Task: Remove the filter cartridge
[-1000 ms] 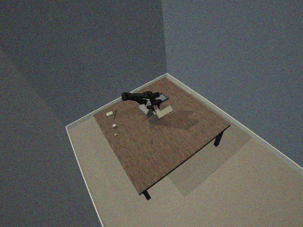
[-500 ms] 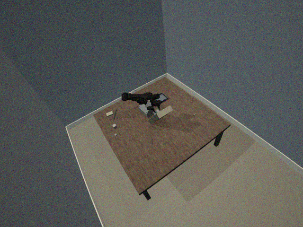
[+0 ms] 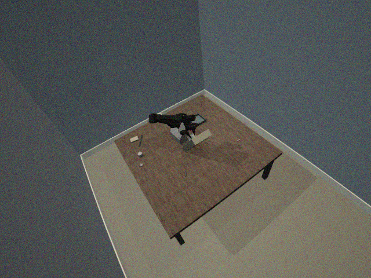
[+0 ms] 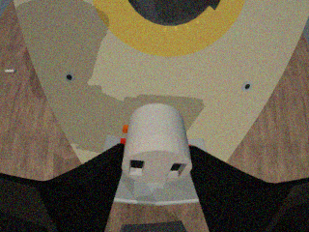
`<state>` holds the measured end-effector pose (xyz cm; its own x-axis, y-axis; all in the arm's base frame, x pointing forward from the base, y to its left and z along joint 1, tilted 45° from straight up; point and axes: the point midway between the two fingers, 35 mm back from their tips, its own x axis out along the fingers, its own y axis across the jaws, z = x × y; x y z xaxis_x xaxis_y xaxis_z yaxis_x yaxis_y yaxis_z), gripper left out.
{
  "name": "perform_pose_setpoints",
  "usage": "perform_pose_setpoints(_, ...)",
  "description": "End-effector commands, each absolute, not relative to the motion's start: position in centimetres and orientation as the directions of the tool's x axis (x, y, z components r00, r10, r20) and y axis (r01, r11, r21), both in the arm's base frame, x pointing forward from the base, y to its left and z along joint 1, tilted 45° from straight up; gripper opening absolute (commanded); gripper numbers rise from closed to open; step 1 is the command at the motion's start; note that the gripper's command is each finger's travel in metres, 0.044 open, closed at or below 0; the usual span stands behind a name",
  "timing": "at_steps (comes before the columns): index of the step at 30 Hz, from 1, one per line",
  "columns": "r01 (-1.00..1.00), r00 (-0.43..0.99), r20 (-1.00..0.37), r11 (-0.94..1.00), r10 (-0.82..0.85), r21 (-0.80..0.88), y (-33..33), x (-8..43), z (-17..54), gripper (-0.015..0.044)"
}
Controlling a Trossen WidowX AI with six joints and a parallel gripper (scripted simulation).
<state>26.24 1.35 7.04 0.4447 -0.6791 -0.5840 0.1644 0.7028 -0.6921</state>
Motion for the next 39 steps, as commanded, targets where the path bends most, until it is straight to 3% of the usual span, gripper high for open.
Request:
perform_pose_setpoints(1, 0.165, 0.444, -0.587, 0.706, -0.677, -0.689, 1.4, 26.3, 7.0, 0.0080)
perform_pose_setpoints(4, 0.165, 0.444, -0.586, 0.705, -0.678, -0.690, 1.8, 26.8, 7.6, 0.0001)
perform_pose_setpoints(12, 0.164, 0.445, -0.586, 0.705, -0.678, -0.691, 2.8, 27.7, 8.8, 0.0000)
perform_pose_setpoints(30, 0.161, 0.442, -0.588, 0.705, -0.677, -0.691, 8.9, 24.2, 13.9, 0.0000)
perform_pose_setpoints(39, 0.162, 0.443, -0.589, 0.707, -0.676, -0.689, 11.0, 25.0, 11.8, 0.0000)
